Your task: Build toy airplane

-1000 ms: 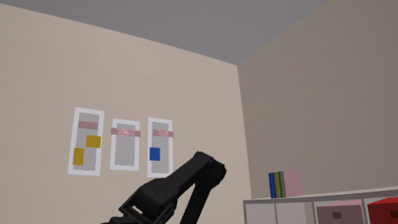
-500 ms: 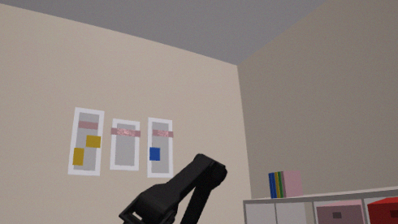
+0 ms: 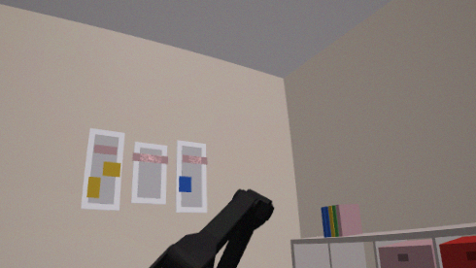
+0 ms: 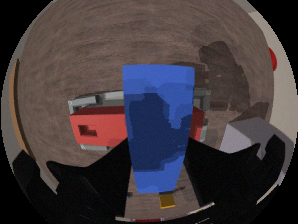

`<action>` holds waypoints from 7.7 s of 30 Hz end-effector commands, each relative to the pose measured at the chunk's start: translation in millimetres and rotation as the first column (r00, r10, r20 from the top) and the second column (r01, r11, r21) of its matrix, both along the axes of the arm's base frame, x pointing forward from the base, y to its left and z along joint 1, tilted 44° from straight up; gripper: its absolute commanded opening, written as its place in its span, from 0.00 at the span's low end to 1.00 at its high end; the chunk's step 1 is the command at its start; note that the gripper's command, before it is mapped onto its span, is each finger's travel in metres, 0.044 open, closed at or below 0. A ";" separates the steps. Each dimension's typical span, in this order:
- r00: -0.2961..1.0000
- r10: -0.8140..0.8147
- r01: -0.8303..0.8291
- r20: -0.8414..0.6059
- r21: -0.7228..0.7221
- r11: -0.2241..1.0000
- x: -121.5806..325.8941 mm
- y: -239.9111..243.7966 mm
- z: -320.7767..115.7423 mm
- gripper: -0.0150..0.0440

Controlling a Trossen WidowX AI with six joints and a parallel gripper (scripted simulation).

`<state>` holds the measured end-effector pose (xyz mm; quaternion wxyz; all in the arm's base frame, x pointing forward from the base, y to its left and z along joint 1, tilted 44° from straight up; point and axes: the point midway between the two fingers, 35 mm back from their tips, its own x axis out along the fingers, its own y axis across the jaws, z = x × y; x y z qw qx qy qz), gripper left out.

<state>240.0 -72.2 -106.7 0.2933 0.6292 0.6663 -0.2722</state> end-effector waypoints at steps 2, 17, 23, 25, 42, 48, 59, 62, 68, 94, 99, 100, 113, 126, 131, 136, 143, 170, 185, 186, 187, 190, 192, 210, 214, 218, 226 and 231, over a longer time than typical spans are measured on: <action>1.000 -0.005 0.005 -0.007 0.008 1.000 -2.6 4.2 -2.4 0.59; 1.000 -0.005 0.005 -0.007 0.008 1.000 -3.5 4.6 -3.6 0.59; 1.000 -0.005 0.005 -0.007 0.008 1.000 -3.5 4.6 -3.6 0.59; 1.000 -0.003 0.003 -0.001 0.003 1.000 -1.5 2.4 -2.3 0.61; 1.000 -0.003 0.003 -0.001 0.003 1.000 -1.5 2.4 -2.3 0.64; 1.000 -0.003 0.003 -0.001 0.003 1.000 -1.5 2.4 -2.3 0.91; 1.000 -0.005 0.005 -0.005 0.001 1.000 3.3 -28.1 26.6 1.00; 1.000 -0.005 0.005 -0.008 0.004 1.000 2.4 -55.3 57.7 1.00; 1.000 -0.005 0.005 -0.008 0.004 1.000 4.6 -59.5 57.7 1.00; 0.021 0.706 -0.759 0.708 -0.448 0.472 5.5 -60.6 59.4 1.00; 0.021 0.707 -0.759 0.707 -0.449 0.471 6.1 -59.2 61.4 1.00; 0.022 0.709 -0.759 0.705 -0.449 0.471 7.8 -55.0 67.2 1.00; 0.029 0.716 -0.756 0.697 -0.453 0.472 -6.7 74.4 195.6 1.00; 0.026 0.697 -0.762 0.716 -0.437 0.478 -52.2 144.3 222.6 1.00; 0.025 0.693 -0.762 0.721 -0.435 0.480 -55.5 173.0 194.6 1.00; 0.025 0.693 -0.762 0.721 -0.435 0.480 -56.0 181.2 186.3 1.00; 0.024 0.693 -0.762 0.720 -0.436 0.479 -55.8 187.3 179.6 1.00; 0.025 0.691 -0.762 0.722 -0.434 0.481 -58.2 217.4 149.4 1.00; 0.025 0.690 -0.762 0.723 -0.433 0.481 -58.9 220.1 147.0 0.51; 0.025 0.690 -0.762 0.723 -0.433 0.481 -58.9 220.1 147.0 0.47; 0.025 0.690 -0.762 0.723 -0.433 0.481 -58.9 220.1 147.0 0.42; 0.025 0.690 -0.762 0.723 -0.433 0.481 -58.9 220.1 147.0 0.39; 0.025 0.690 -0.762 0.723 -0.433 0.481 -58.9 220.1 147.0 0.37; 0.008 0.704 -0.764 0.710 -0.450 0.463 -50.8 197.3 165.8 0.25; 0.010 0.707 -0.763 0.707 -0.452 0.462 -48.4 188.5 173.2 0.25; 0.012 0.710 -0.762 0.705 -0.453 0.462 -46.8 179.6 181.1 0.25; 0.017 0.710 -0.763 0.704 -0.451 0.464 -45.6 162.2 198.2 0.25; 0.020 0.709 -0.763 0.705 -0.448 0.467 -46.4 151.6 209.7 0.25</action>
